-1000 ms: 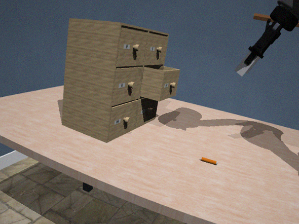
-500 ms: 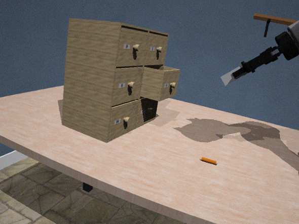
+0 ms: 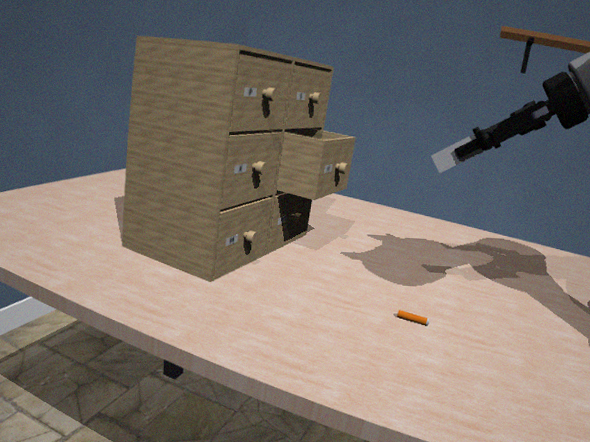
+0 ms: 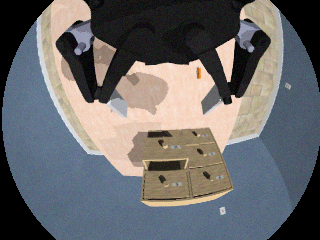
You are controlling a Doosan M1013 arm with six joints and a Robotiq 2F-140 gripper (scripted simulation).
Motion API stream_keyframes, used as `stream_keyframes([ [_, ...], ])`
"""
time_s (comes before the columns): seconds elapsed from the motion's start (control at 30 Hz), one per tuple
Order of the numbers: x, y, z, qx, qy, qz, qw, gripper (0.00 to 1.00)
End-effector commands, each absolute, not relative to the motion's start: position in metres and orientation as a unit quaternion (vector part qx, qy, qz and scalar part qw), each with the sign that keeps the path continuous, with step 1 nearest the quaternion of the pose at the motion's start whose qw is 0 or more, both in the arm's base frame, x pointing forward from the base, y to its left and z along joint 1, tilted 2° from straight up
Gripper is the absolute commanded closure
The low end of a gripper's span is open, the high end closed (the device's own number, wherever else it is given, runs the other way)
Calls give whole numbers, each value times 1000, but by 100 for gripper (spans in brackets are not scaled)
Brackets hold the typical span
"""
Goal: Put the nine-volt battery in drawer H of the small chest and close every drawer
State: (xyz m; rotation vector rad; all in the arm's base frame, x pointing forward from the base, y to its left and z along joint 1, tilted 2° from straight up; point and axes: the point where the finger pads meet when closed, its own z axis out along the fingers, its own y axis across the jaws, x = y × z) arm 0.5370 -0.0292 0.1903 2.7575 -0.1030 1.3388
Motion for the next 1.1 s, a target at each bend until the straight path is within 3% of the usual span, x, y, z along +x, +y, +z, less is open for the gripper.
stream_keyframes([
  [0.0,539,-32,189,892,-27,450,26,0],
  [0.5,561,-36,168,827,-25,561,31,0],
  [0.93,564,-36,165,815,-24,578,32,0],
  [0.97,564,-36,165,815,-24,578,32,100],
  [1.07,564,-36,165,815,-24,578,32,100],
])
